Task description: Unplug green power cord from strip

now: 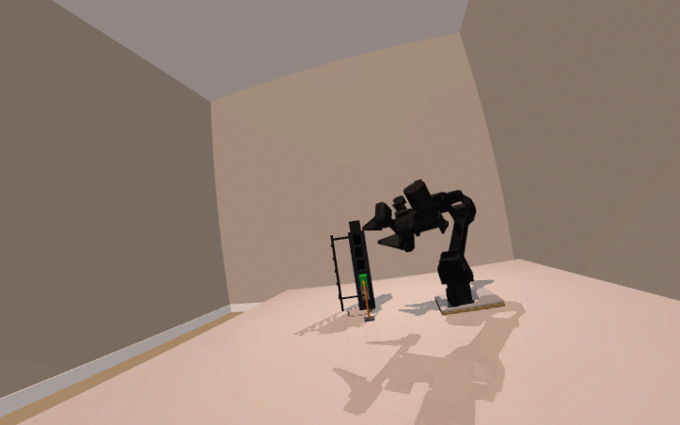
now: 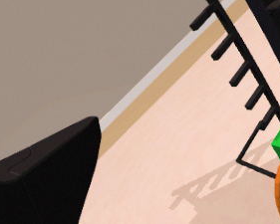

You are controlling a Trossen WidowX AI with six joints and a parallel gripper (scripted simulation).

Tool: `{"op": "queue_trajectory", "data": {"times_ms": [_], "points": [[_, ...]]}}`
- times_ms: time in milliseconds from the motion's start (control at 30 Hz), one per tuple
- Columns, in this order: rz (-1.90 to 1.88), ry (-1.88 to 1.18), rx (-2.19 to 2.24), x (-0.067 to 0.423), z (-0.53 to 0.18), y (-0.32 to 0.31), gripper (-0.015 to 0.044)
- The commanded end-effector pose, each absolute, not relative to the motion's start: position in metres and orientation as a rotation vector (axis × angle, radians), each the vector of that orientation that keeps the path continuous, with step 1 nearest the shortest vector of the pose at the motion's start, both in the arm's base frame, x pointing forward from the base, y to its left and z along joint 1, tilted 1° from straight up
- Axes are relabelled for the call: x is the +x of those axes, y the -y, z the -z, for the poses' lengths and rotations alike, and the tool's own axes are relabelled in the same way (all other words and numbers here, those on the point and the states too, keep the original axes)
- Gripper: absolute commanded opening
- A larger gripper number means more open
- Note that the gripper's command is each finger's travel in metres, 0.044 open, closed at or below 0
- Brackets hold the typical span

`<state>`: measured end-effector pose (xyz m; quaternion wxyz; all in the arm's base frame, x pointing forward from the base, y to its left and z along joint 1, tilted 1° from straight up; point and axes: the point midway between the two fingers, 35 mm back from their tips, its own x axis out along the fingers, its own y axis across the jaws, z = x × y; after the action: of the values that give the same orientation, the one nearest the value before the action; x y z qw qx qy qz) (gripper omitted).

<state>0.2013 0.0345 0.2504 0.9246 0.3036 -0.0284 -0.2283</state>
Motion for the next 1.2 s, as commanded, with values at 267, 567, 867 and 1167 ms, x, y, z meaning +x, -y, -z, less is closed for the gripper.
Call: {"op": "queue_trajectory", "data": {"times_ms": [267, 567, 867, 1167], "points": [[0.423, -0.421, -0.189, 0.238, -0.234, -0.036, 0.0164], [0.005, -1.001, -0.932, 0.266, -0.199, -0.019, 0.0160], [-0.458, -1.244, -1.166, 0.275, -0.177, -0.001, 0.0160], [-0.965, -1.246, -1.262, 0.277, -0.164, 0.011, 0.0160]]}}
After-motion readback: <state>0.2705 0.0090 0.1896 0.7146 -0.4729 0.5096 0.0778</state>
